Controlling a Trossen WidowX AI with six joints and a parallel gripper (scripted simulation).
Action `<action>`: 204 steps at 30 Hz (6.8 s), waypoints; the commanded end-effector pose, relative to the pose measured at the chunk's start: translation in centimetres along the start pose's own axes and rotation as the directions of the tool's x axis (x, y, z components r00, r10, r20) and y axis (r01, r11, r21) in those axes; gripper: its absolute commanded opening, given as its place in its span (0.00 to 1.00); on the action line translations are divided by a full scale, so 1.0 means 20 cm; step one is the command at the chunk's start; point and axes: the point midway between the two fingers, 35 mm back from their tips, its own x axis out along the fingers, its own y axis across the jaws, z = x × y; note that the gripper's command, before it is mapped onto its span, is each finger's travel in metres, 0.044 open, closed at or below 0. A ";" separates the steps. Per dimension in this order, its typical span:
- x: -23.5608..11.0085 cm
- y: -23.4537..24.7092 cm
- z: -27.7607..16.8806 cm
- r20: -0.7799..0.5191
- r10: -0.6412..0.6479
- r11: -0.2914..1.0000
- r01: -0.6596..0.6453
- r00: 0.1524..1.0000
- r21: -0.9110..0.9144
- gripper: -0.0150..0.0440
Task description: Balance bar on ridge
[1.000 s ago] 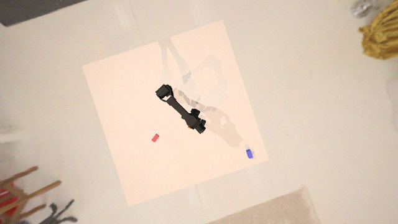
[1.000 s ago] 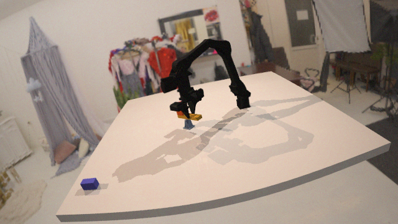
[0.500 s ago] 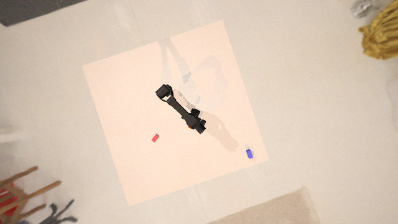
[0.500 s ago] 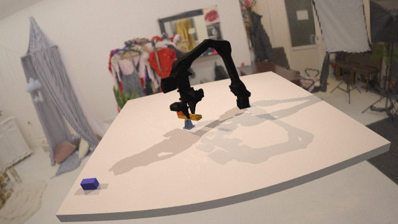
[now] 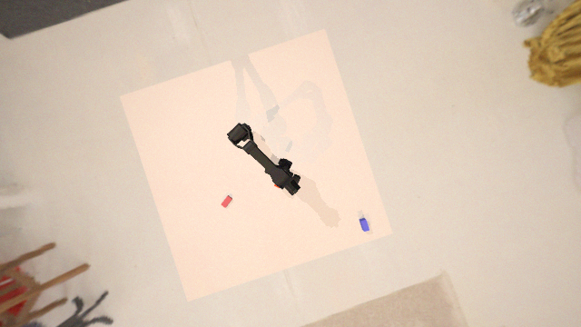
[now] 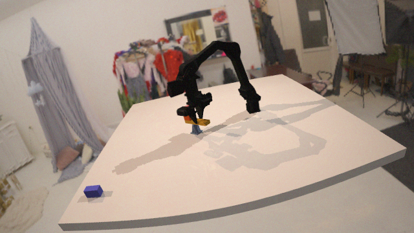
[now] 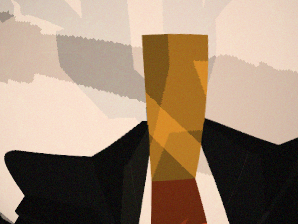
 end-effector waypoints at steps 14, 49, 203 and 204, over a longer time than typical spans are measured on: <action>0.01 0.00 0.00 -0.003 -0.002 1.000 0.002 1.000 -0.005 0.25; 0.02 0.00 0.00 -0.003 -0.002 1.000 0.002 1.000 -0.005 0.25; 0.03 0.00 0.00 -0.002 -0.002 1.000 0.002 1.000 -0.001 0.79; 0.03 0.00 0.00 -0.002 -0.002 1.000 0.002 1.000 -0.001 0.83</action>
